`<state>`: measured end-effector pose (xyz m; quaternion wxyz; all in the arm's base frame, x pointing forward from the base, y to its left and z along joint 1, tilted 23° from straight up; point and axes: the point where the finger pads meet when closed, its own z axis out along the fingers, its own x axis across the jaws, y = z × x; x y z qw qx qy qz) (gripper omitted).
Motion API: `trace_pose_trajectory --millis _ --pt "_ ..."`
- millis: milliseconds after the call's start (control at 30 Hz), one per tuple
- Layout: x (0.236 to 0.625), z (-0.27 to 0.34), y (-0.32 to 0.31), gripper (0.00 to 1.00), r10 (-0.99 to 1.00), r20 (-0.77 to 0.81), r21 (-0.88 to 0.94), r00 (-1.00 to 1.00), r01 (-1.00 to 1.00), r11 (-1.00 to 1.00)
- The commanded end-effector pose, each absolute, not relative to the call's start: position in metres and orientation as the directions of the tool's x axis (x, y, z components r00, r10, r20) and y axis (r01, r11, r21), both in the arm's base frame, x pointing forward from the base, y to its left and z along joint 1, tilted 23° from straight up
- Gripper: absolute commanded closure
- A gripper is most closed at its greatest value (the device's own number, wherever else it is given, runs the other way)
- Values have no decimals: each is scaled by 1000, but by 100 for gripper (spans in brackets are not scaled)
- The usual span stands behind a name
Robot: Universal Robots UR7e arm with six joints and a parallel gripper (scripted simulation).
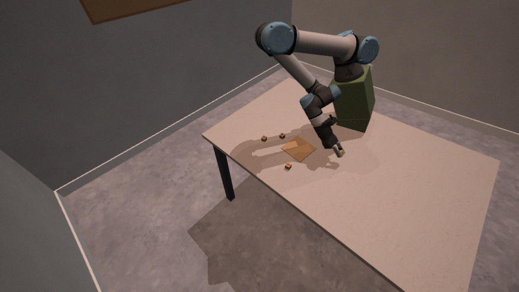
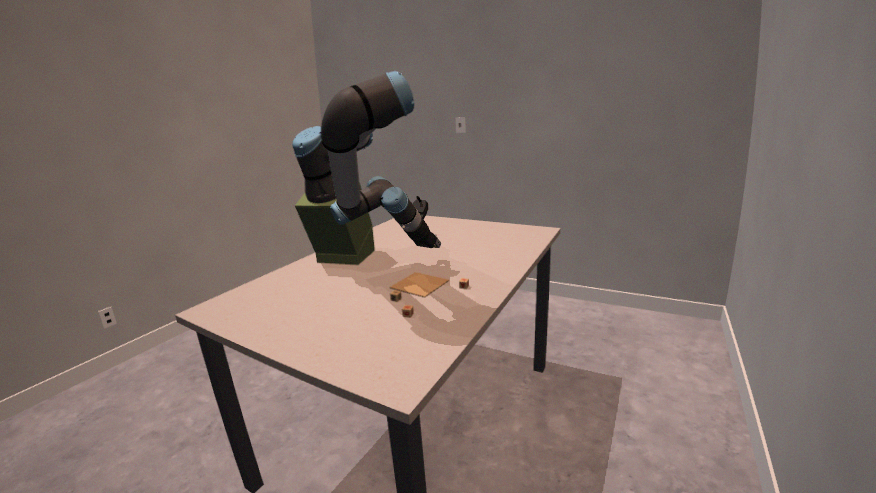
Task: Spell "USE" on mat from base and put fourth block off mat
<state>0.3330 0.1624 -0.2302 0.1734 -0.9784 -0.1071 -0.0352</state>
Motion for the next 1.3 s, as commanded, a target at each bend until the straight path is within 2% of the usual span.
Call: trace_pose_trajectory --millis 0,333,967,1267 --pt "335 -229 162 51 194 114 -458 974 225 -860" --pt "335 -229 161 51 194 114 -575 974 224 -787" --pt "336 -236 158 51 194 114 -582 974 224 -782" --pt "341 -259 149 51 194 114 -582 974 224 -782"
